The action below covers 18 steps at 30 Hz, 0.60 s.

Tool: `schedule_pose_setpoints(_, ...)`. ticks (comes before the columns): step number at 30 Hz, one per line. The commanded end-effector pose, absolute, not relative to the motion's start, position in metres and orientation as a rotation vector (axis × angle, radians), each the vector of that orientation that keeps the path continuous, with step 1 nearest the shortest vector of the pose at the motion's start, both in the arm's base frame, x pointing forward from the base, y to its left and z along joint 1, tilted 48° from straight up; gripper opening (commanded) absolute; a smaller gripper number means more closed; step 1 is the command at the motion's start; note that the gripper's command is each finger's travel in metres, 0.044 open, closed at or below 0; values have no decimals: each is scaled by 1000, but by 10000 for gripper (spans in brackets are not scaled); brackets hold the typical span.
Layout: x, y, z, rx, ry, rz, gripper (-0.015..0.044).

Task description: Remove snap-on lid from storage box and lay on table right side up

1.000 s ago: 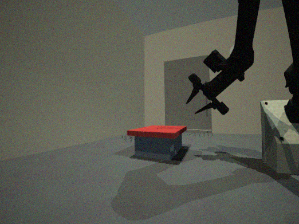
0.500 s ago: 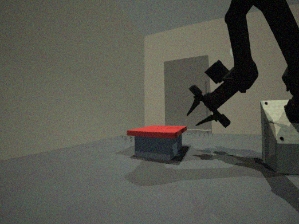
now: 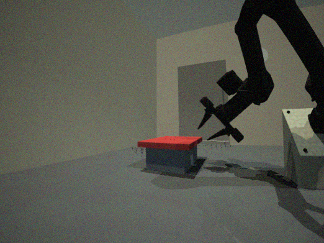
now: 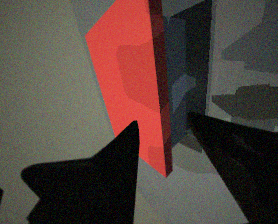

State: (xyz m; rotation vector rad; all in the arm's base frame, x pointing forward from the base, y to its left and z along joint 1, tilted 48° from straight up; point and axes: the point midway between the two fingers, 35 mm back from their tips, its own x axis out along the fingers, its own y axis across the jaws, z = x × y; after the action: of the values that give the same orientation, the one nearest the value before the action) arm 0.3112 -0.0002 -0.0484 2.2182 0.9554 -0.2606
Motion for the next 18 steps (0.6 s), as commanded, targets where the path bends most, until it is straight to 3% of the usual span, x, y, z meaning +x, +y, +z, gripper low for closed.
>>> schedule_pose_setpoints(1, 316, 3, -53, 2220, 956, -269, 235)
schedule_pose_setpoints(18, 334, 20, -64, 2228, 952, -262, 235)
